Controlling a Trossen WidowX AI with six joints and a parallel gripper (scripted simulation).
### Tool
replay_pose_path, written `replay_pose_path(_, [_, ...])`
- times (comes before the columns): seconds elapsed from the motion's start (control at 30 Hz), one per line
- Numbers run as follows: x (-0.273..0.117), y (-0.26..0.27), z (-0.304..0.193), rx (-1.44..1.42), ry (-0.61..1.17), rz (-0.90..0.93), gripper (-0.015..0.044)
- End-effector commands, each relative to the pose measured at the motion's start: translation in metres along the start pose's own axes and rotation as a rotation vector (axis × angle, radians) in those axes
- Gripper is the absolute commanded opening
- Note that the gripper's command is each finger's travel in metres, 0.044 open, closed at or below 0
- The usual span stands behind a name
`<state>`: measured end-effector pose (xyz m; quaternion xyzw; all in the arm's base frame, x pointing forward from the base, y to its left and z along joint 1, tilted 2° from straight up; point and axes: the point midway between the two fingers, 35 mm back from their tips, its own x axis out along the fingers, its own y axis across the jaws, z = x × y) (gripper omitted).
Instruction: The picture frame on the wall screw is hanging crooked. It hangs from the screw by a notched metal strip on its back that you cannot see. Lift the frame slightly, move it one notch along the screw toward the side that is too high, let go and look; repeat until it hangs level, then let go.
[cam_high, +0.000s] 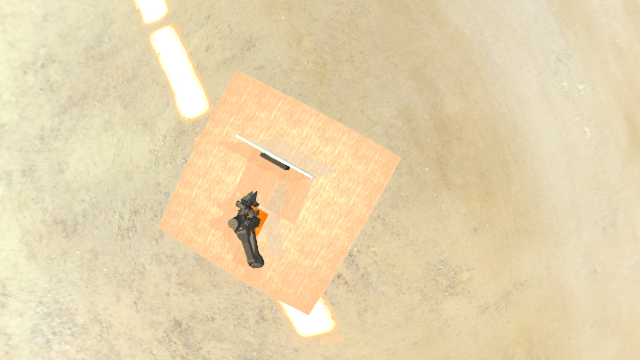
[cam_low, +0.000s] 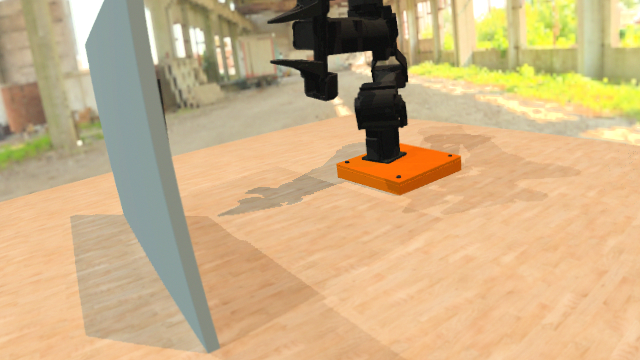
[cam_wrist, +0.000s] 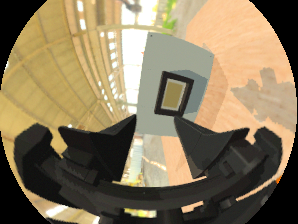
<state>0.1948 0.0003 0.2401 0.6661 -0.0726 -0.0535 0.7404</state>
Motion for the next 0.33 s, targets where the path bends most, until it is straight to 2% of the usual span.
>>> replay_pose_path(0.0, [-0.0019, 0.0004, 0.0014, -0.003, -0.002, 0.000, 0.0260])
replay_pose_path(0.3, [-0.0049, 0.0008, 0.0035, -0.005, -0.005, 0.001, 0.0260])
